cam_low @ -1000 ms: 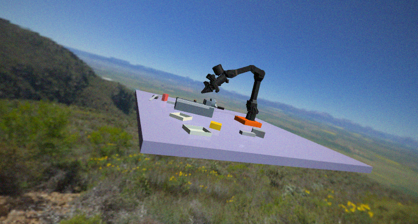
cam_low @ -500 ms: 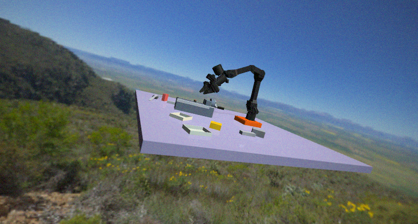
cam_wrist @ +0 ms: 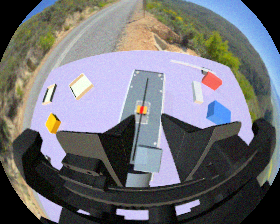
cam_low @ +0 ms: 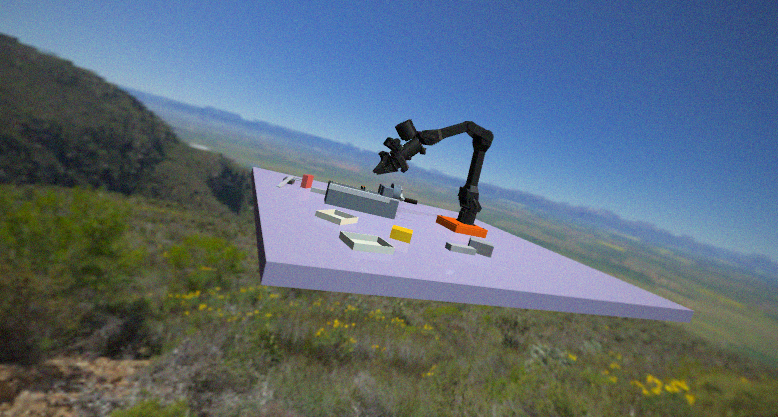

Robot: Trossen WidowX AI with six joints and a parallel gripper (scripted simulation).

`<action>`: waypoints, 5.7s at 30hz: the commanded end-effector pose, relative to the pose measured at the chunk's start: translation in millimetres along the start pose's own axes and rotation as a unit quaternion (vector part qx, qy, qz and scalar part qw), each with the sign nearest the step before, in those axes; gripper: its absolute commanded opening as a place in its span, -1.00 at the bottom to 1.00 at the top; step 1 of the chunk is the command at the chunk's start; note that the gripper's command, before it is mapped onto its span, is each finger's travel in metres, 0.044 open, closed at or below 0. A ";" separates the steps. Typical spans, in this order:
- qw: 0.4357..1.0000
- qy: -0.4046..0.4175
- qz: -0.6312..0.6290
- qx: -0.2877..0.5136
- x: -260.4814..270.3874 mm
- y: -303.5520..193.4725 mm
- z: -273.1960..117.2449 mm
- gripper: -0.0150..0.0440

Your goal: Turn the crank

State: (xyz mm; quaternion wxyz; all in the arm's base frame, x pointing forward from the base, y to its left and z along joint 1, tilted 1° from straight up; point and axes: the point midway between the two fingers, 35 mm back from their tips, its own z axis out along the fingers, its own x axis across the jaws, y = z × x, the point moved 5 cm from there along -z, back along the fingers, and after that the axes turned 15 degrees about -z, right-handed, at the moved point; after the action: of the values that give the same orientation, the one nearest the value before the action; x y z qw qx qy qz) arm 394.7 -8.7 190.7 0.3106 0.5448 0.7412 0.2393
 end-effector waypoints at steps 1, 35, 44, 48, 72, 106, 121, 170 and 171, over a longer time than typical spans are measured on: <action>1.000 0.000 0.000 0.000 0.0 0.0 0.1 -0.25; 1.000 0.000 0.000 0.000 0.1 0.0 0.0 0.75; 1.000 0.000 0.000 0.000 0.1 0.0 0.0 0.56; 1.000 0.000 0.000 0.000 0.1 0.0 0.0 0.20; 1.000 0.001 0.000 0.000 0.1 0.1 -0.1 -0.49; 1.000 0.001 0.000 0.000 0.1 0.1 -0.1 -0.33; 1.000 0.001 0.000 0.000 0.1 0.2 -0.1 -0.49; 1.000 0.001 0.000 -0.001 -9.6 33.2 -36.2 1.00; 1.000 0.001 0.000 -0.001 -9.6 33.2 -36.2 1.00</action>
State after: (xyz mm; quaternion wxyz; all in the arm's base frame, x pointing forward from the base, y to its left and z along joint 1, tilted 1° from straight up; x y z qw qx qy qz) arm 393.0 -8.8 241.5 0.3122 0.5444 0.7402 0.2412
